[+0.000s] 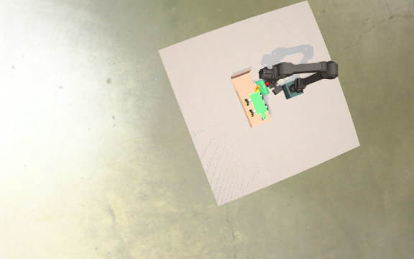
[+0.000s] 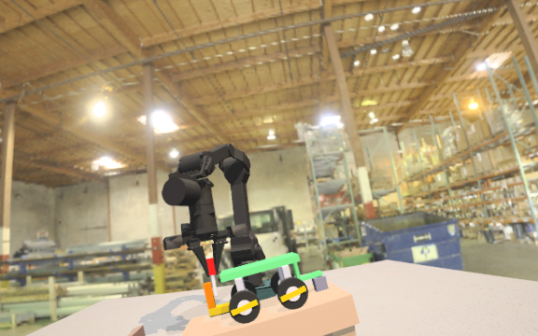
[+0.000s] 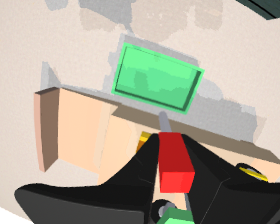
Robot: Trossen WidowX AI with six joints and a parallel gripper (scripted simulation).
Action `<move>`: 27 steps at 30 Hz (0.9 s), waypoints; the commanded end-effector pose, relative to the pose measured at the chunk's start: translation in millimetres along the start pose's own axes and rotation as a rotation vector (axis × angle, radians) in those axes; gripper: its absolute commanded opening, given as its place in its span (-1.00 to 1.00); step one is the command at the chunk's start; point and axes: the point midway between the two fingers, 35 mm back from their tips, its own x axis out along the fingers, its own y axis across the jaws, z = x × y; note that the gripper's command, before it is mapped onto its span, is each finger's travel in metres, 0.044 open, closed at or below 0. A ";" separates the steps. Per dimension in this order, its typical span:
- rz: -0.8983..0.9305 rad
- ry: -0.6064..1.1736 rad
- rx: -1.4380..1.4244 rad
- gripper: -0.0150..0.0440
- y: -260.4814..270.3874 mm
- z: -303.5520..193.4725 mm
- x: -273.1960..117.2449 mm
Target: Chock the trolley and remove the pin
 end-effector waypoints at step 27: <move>0.059 -0.004 0.280 -0.49 -6.0 21.0 17.6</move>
